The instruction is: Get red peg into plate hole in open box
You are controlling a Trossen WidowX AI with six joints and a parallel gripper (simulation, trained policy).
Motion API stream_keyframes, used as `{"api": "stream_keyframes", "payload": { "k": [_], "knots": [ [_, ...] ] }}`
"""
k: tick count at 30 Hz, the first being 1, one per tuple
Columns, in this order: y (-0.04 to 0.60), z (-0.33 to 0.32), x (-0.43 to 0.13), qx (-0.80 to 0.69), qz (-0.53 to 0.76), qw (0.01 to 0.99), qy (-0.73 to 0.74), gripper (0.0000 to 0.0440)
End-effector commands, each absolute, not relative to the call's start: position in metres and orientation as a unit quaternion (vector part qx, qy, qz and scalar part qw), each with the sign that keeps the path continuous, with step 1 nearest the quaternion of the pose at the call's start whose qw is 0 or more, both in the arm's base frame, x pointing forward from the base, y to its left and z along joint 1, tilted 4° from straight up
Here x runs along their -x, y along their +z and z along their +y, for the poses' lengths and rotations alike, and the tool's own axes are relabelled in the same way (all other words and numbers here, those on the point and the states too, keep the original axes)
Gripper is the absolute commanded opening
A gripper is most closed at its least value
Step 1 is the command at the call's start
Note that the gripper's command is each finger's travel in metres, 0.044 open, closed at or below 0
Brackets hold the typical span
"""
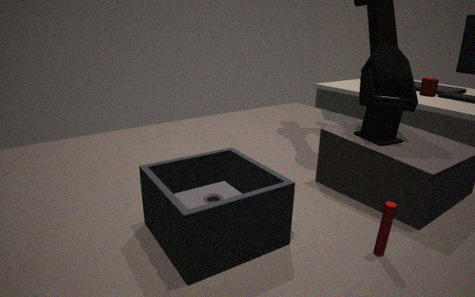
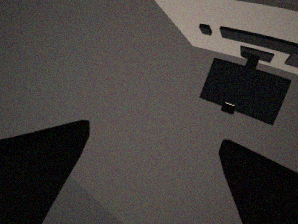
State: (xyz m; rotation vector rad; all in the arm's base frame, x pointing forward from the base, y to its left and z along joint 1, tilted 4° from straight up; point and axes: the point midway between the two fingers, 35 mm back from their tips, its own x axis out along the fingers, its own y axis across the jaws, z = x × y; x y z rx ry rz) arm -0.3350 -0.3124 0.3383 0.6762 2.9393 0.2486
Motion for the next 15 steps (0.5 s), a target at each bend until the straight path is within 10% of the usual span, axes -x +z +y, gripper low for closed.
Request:
{"api": "stream_keyframes", "payload": {
  "k": [1,15],
  "knots": [
    [0.336,-0.317,0.332,-0.216,0.972,0.061,0.073,0.0422],
    [0.312,-0.389,0.217,-0.061,0.987,0.116,-0.092,0.044]
  ]
}}
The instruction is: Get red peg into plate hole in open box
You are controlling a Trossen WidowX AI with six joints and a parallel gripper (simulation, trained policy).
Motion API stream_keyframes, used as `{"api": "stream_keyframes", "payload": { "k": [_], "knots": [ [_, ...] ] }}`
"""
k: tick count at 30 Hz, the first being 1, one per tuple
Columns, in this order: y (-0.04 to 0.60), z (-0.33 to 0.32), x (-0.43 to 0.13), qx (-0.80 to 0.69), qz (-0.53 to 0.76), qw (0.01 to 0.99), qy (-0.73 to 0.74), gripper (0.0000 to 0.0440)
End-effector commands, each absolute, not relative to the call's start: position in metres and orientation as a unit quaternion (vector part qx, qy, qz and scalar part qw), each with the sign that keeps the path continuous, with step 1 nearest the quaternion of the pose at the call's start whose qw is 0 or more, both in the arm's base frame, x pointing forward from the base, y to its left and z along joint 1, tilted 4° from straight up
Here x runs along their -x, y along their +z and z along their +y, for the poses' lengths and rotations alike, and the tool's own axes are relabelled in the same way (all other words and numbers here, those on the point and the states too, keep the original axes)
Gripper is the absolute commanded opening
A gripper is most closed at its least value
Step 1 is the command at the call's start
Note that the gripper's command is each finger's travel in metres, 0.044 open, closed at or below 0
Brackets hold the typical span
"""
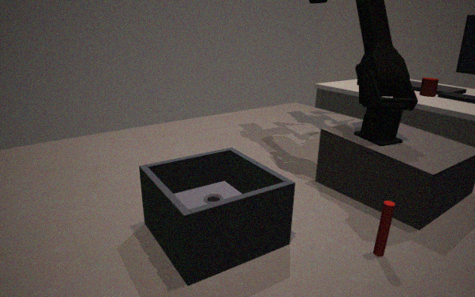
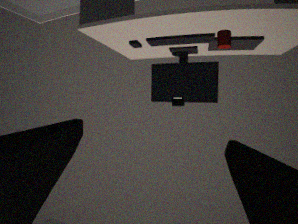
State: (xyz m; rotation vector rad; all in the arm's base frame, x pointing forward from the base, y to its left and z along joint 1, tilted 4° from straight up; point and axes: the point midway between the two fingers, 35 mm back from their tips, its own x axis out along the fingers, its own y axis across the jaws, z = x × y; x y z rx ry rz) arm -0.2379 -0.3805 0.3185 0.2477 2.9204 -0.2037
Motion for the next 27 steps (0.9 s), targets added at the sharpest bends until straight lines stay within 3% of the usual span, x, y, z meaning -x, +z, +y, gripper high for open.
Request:
{"api": "stream_keyframes", "payload": {
  "k": [1,14,27],
  "knots": [
    [0.311,-0.392,0.207,-0.05,0.986,0.122,-0.103,0.044],
    [0.292,-0.41,0.068,0.068,0.94,0.227,-0.247,0.044],
    [0.273,-0.372,-0.07,0.131,0.845,0.376,-0.357,0.044]
  ]
}}
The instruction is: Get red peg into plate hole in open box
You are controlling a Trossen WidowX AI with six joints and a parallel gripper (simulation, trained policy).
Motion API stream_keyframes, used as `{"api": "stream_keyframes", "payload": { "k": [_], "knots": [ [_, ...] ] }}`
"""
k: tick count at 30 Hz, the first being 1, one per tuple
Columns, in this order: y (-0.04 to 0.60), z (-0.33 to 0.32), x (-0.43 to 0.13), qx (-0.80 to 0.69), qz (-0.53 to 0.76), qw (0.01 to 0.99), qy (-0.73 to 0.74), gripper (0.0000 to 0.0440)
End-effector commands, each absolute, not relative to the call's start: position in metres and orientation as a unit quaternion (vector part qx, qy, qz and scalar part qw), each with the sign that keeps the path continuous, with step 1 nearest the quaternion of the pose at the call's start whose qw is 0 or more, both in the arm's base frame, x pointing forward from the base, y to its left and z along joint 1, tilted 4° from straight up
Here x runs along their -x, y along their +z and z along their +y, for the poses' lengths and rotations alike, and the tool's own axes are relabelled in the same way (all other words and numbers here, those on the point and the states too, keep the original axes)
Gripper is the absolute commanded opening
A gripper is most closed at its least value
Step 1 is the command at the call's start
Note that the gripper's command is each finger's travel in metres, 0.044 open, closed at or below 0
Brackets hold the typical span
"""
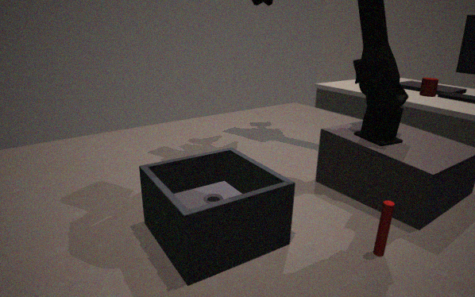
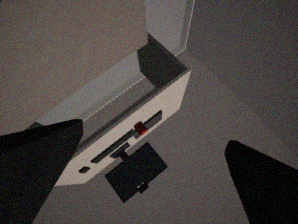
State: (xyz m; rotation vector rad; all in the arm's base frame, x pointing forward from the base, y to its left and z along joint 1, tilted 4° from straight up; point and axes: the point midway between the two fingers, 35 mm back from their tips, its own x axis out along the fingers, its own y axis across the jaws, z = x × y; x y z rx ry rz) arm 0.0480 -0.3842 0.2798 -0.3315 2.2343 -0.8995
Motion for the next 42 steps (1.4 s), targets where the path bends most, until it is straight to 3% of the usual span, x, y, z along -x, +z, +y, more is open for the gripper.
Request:
{"api": "stream_keyframes", "payload": {
  "k": [1,21,31,42],
  "knots": [
    [0.271,-0.367,-0.08,0.133,0.836,0.388,-0.364,0.044],
    [0.242,-0.209,-0.226,0.086,0.652,0.625,-0.419,0.044],
    [0.22,-0.118,-0.245,0.014,0.597,0.695,-0.401,0.044],
    [0.188,-0.032,-0.231,-0.069,0.58,0.718,-0.378,0.044]
  ]
}}
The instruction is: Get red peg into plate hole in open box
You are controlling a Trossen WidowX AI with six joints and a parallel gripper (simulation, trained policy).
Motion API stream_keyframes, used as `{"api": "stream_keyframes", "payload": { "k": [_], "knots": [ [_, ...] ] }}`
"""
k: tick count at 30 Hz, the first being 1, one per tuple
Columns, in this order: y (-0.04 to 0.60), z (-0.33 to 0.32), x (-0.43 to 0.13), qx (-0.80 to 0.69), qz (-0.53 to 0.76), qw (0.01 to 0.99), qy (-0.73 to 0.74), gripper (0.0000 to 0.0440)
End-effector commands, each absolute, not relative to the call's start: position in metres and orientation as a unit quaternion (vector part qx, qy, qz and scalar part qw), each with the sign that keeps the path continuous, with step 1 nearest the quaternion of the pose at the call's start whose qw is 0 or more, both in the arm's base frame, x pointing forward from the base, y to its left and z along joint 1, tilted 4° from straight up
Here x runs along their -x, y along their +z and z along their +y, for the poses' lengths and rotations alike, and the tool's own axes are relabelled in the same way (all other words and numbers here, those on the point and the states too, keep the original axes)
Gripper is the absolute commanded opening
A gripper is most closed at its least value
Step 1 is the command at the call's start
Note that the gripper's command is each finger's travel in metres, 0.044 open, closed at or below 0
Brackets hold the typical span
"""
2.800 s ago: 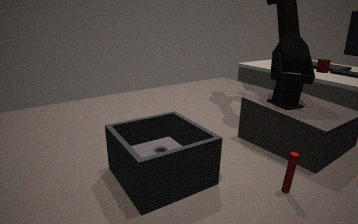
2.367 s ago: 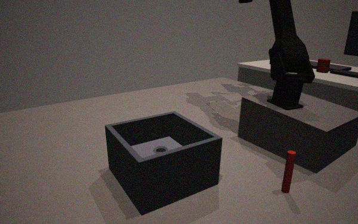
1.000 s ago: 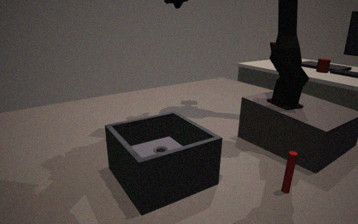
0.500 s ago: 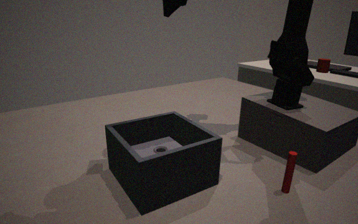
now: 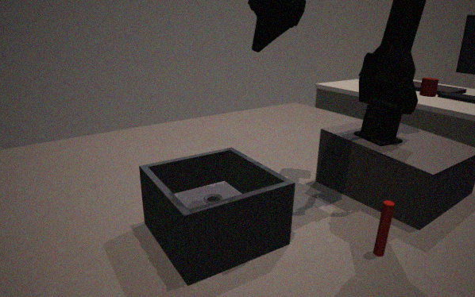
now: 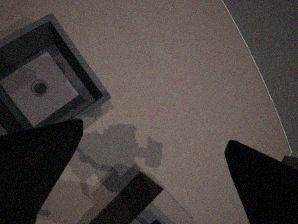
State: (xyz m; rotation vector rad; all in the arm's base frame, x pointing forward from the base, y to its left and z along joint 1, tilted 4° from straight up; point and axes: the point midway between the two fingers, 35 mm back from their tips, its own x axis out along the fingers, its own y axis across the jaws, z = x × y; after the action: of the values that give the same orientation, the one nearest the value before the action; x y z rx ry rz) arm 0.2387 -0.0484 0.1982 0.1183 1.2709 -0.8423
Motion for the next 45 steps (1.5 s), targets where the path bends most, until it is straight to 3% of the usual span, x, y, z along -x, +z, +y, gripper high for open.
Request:
{"api": "stream_keyframes", "payload": {
  "k": [1,25,45],
  "knots": [
    [0.184,-0.026,-0.228,-0.076,0.58,0.718,-0.377,0.044],
    [0.085,0.078,-0.157,-0.181,0.609,0.652,-0.413,0.044],
    [-0.018,0.126,-0.159,-0.27,0.603,0.656,-0.365,0.044]
  ]
}}
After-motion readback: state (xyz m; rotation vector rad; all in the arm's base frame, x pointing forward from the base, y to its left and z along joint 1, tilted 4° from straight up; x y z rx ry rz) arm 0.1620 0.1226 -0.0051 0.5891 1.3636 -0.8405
